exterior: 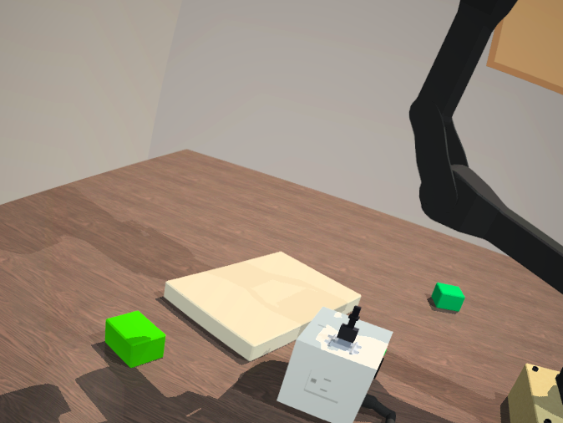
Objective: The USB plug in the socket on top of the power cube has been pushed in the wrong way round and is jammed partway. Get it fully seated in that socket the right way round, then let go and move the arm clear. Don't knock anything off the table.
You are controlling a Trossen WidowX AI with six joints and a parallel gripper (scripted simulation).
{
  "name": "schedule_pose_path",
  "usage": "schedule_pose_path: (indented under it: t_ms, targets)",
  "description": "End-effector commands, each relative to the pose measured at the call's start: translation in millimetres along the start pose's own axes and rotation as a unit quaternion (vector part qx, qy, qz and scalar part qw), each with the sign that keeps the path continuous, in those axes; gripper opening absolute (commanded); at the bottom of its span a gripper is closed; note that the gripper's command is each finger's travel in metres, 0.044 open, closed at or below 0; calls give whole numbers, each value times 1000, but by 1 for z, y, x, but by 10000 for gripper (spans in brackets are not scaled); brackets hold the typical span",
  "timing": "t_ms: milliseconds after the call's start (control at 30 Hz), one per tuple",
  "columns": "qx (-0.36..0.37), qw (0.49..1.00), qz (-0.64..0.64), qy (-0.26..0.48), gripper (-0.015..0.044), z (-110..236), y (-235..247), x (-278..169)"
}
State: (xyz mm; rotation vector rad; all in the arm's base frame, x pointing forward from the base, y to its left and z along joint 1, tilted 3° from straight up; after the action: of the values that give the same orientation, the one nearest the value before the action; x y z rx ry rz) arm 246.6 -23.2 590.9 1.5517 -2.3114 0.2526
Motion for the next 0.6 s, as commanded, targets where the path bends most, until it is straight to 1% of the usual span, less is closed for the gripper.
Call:
schedule_pose_path:
  t_ms: [0,33,133,300,433,567]
  targets:
    - [3,1000,5,-1,426,0,3,3]
    - [12,1000,19,-5,440,0,11,10]
    - [65,993,101,-20,440,-1,61,45]
    - [124,974,186,-21,440,-1,119,64]
    - [190,944,271,1,440,3,182,62]
    - [256,900,350,46,440,8,239,36]
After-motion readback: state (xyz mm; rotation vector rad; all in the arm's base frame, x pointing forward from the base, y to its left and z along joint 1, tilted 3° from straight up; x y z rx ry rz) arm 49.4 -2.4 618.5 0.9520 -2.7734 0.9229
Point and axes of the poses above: the point midway between the two fingers, 35 mm back from their tips, its own z axis back along the fingers, its own y axis across the jaws, x = y × z, the point moved 4 cm from there along z, back along the fingers, and after that the axes turned 1 degree about -z, right-handed, at the moved point
